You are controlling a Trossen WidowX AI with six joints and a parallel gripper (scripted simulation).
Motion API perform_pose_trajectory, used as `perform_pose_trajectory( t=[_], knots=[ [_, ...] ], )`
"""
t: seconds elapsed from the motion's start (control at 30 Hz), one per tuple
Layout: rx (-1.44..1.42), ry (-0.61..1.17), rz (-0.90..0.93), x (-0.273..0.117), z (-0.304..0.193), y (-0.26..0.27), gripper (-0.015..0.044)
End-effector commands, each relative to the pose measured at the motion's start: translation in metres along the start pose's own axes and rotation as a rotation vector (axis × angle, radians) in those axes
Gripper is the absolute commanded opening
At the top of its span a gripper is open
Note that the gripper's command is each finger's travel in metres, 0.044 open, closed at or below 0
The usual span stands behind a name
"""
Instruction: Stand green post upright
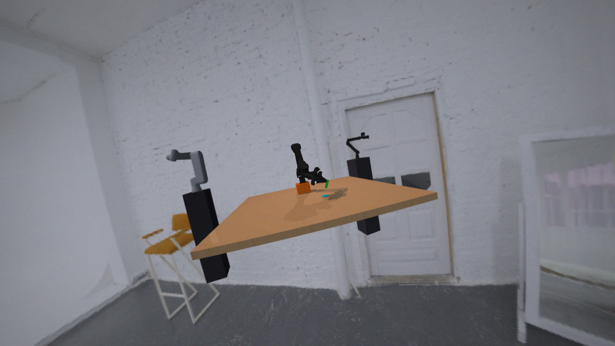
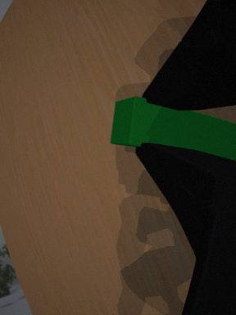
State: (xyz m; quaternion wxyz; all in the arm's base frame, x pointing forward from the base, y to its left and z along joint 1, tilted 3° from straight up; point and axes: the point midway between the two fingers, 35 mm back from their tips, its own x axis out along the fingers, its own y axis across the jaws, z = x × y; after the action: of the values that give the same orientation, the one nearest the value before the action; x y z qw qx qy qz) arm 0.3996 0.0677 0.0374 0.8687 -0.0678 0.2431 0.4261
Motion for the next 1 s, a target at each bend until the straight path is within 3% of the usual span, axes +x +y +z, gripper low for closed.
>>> perform_pose_trajectory(
  t=[0.0,0.97],
  knots=[
    [0.0,-0.024,0.005,-0.003,0.0,0.001,0.0023],
    [-0.049,-0.184,0.042,-0.024,0.0,0.013,0.0023]
  ],
)
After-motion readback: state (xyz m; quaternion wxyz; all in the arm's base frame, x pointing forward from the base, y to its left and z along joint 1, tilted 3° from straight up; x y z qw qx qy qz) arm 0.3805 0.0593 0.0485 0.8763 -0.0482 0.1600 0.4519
